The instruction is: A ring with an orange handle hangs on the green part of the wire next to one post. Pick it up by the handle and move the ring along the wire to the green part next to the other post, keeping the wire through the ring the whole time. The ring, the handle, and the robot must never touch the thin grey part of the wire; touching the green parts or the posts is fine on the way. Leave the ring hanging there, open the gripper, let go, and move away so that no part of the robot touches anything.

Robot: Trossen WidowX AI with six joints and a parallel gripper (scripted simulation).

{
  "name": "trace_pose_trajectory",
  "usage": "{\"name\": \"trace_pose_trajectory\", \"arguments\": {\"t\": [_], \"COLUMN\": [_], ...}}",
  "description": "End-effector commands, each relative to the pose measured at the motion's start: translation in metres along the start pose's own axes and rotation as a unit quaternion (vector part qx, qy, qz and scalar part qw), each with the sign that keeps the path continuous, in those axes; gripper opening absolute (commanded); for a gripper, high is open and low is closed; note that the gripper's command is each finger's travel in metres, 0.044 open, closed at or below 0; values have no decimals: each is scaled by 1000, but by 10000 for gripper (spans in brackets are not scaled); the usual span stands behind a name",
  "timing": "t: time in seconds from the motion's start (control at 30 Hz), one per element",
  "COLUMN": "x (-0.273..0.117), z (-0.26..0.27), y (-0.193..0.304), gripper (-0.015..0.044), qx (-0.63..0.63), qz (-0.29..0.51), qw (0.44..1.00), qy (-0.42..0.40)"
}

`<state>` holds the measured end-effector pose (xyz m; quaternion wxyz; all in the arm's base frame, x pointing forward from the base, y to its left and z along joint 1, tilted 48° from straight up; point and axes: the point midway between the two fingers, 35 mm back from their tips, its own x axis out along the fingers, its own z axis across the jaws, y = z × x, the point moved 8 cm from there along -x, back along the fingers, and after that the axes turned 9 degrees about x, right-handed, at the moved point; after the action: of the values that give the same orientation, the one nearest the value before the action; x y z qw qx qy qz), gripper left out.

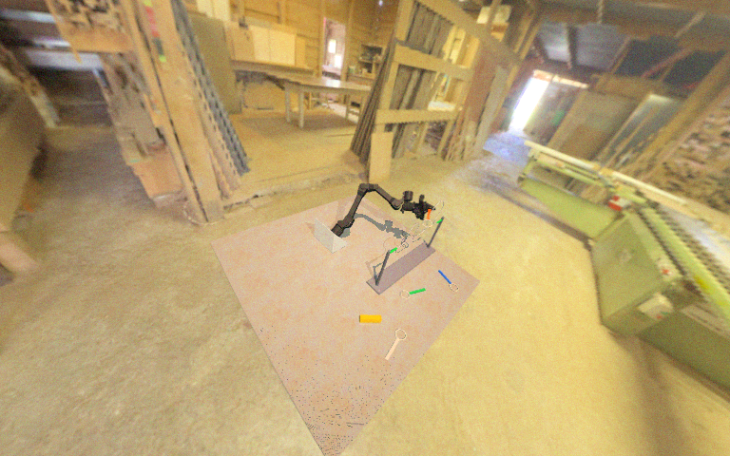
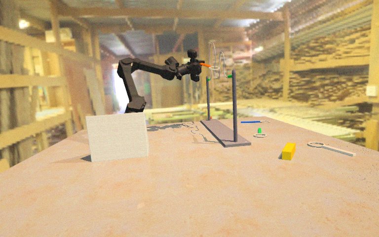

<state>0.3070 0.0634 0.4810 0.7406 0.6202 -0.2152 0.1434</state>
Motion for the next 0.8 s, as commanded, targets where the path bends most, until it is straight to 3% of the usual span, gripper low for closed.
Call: {"name": "trace_pose_trajectory", "arguments": {"t": [0.0,0.77], "x": [-1,-22], "z": [-10,-58], "y": [-5,-37], "gripper": [-150,-150], "qx": [-36,-272], "qz": [-1,10], "qw": [999,949], "qy": [22,162]}}
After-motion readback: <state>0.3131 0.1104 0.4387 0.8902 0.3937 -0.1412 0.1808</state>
